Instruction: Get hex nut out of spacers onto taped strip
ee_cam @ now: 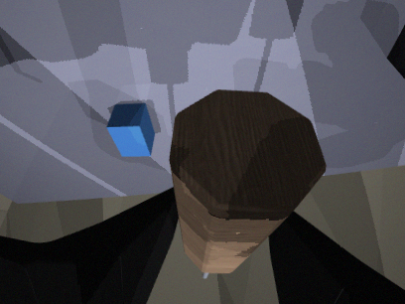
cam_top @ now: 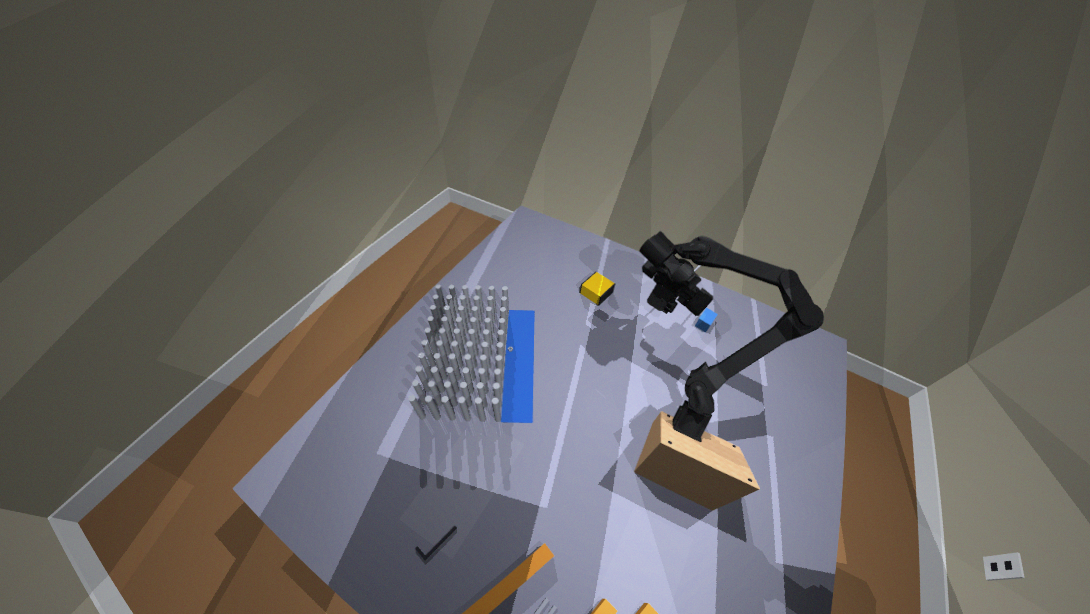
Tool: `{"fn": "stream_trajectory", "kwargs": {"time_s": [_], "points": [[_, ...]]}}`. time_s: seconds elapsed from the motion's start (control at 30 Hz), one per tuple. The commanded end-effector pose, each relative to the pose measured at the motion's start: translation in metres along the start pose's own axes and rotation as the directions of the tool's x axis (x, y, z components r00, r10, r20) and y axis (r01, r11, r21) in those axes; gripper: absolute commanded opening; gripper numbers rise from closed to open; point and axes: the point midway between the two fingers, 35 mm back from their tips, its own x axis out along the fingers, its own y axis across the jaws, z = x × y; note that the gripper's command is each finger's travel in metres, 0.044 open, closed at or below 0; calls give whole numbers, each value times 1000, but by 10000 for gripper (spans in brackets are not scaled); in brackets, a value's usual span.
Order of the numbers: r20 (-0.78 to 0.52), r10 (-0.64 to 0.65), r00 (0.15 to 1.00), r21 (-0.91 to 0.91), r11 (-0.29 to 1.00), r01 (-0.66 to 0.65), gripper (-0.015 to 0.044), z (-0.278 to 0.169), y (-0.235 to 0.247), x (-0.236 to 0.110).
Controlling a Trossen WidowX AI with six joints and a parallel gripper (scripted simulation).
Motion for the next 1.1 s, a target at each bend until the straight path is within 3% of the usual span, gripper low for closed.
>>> {"fn": "stream_trajectory", "kwargs": {"time_s": [0.0,1.07], "points": [[2,5,1000,-6,1000,-5,0,3,0,2],[28,30,999,-1,1000,-30,0,20,-3,15]]}}
